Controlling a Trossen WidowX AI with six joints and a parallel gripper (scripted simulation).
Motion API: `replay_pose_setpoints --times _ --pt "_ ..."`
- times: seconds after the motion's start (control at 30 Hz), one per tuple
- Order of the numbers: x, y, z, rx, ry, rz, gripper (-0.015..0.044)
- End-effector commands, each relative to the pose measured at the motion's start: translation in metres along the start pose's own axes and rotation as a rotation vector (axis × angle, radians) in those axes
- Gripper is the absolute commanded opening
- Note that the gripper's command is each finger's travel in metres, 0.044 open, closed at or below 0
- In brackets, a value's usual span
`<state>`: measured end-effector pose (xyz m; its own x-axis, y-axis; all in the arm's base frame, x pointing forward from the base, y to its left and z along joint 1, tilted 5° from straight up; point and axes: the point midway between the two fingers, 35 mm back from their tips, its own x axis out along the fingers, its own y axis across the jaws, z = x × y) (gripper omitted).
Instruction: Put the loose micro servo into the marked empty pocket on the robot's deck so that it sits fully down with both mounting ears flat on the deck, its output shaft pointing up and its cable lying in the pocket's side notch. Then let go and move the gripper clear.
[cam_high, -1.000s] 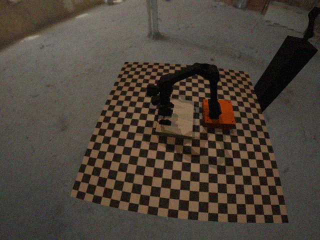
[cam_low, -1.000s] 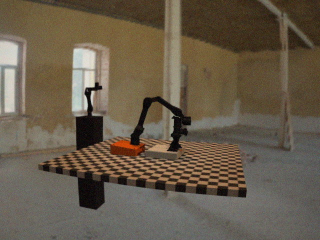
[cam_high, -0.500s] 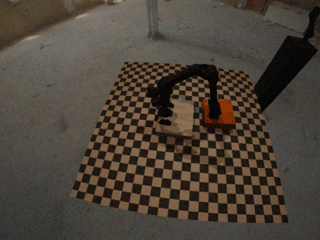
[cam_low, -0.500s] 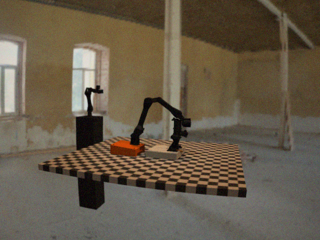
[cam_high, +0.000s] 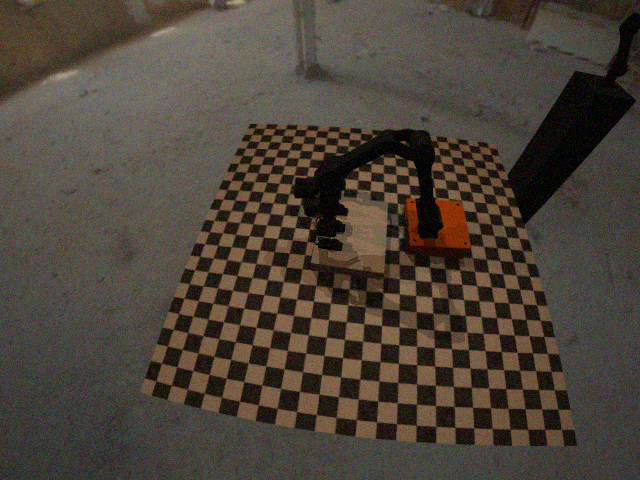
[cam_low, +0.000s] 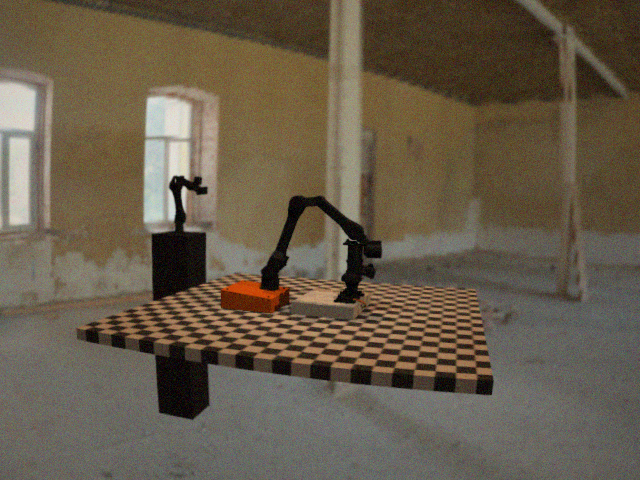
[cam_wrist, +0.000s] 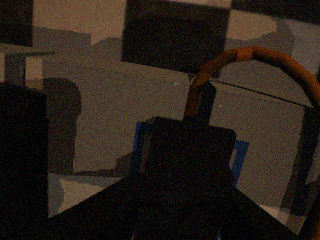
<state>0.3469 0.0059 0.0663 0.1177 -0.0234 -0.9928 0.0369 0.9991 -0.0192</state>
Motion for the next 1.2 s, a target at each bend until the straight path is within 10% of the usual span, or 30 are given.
replay_pose_setpoints --times 0.0,0.23,0.6,0.93,1.17 --pt "0.004 0.000 0.000 -0.003 -0.001 0.002 0.0000" --pt "0.002 0.000 0.000 -0.003 -0.001 0.002 0.0184" --pt "-0.033 -0.001 -0.004 -0.003 -0.001 0.002 0.0187" --pt "-0.084 0.004 -0.080 -0.003 0.005 0.003 0.0440" --pt "-0.096 0.004 -0.109 -0.004 0.009 0.003 0.0440"
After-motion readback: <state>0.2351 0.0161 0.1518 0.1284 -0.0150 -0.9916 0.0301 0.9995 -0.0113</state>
